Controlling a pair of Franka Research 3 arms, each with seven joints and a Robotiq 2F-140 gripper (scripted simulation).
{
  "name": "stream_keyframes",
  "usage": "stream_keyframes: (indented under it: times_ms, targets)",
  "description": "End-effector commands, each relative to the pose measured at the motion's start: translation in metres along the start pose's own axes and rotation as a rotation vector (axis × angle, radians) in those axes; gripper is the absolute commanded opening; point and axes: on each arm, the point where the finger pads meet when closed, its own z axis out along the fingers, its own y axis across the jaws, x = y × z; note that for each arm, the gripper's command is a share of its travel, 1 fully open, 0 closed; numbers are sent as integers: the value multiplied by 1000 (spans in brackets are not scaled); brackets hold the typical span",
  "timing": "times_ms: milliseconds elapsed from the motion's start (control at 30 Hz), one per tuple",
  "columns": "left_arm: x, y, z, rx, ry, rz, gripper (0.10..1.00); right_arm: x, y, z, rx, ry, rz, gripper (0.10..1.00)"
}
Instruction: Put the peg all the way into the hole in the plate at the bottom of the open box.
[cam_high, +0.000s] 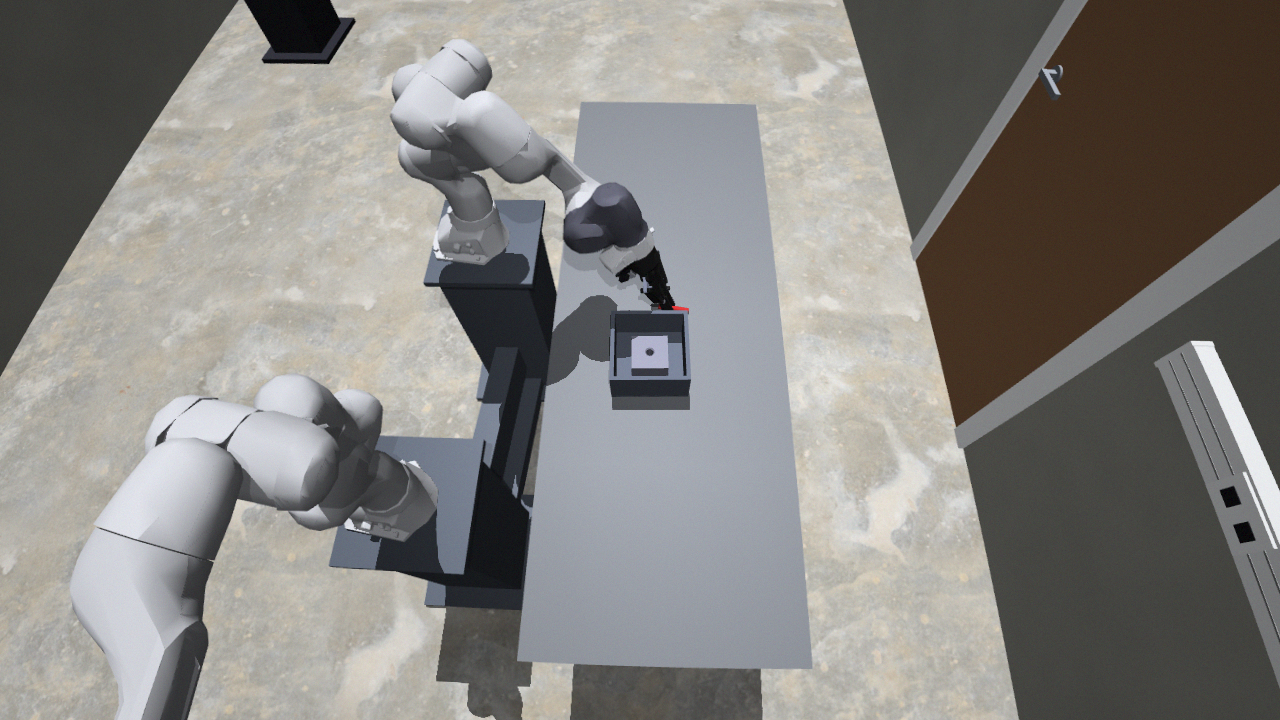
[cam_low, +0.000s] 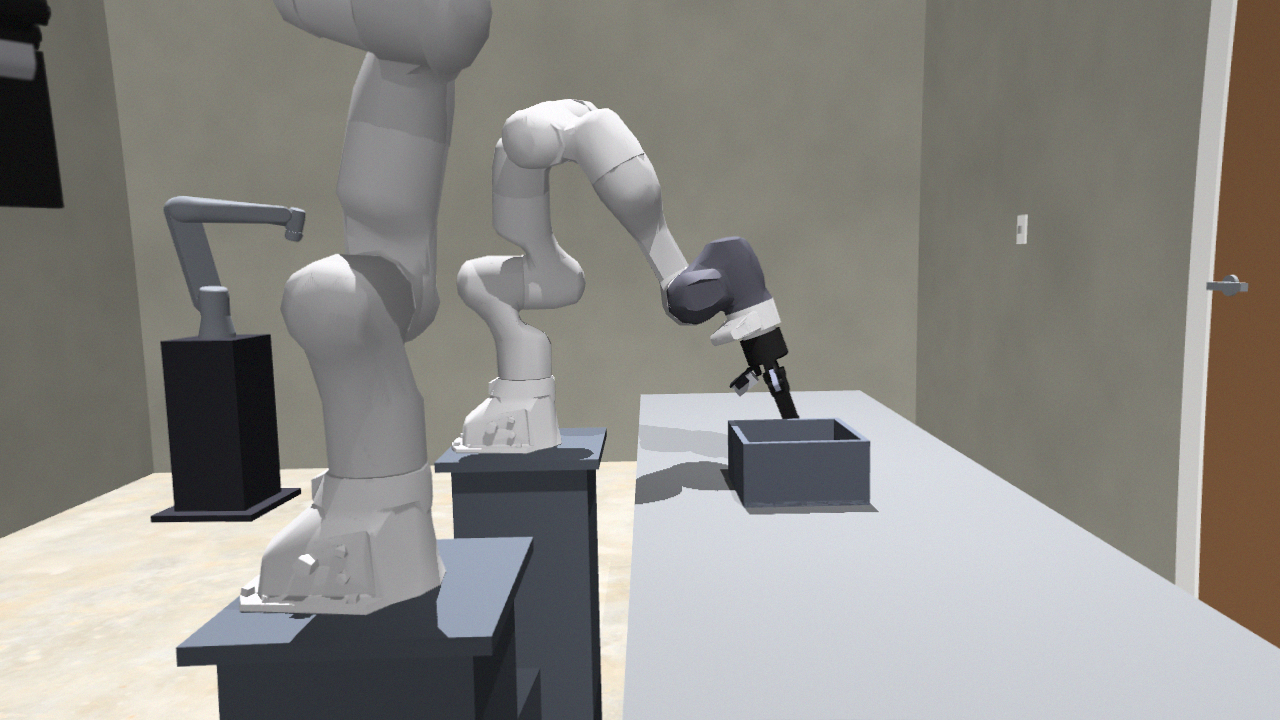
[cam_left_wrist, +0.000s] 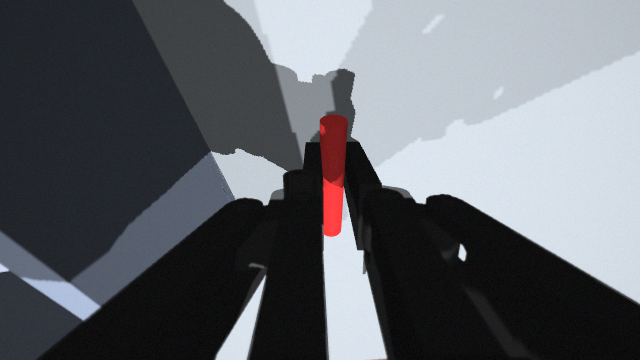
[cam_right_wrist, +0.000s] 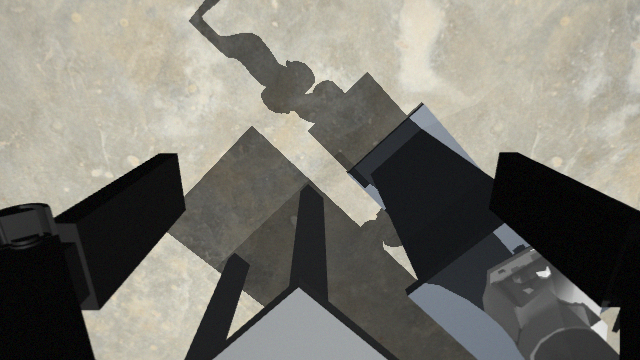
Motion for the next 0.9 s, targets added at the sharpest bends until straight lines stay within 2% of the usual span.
stream_keyframes:
  times_ms: [0, 200, 433, 500, 700, 867]
  targets:
    - [-1, 0, 0, 0, -2, 4, 99, 0, -1, 0, 1, 2, 6, 1000]
    - [-3, 0, -7, 0, -2, 4, 99, 0, -1, 0, 1, 2, 6, 1000]
    - [-13, 0, -34, 0, -2, 4, 99, 0, -1, 0, 1, 2, 6, 1000]
    - [-13, 0, -34, 0, -2, 4, 99, 0, -1, 0, 1, 2, 6, 1000]
    - [-22, 0, -58, 0, -2, 4, 99, 0, -1, 0, 1, 2, 6, 1000]
    - [-26, 0, -69, 0, -2, 4, 99, 0, -1, 0, 1, 2, 6, 1000]
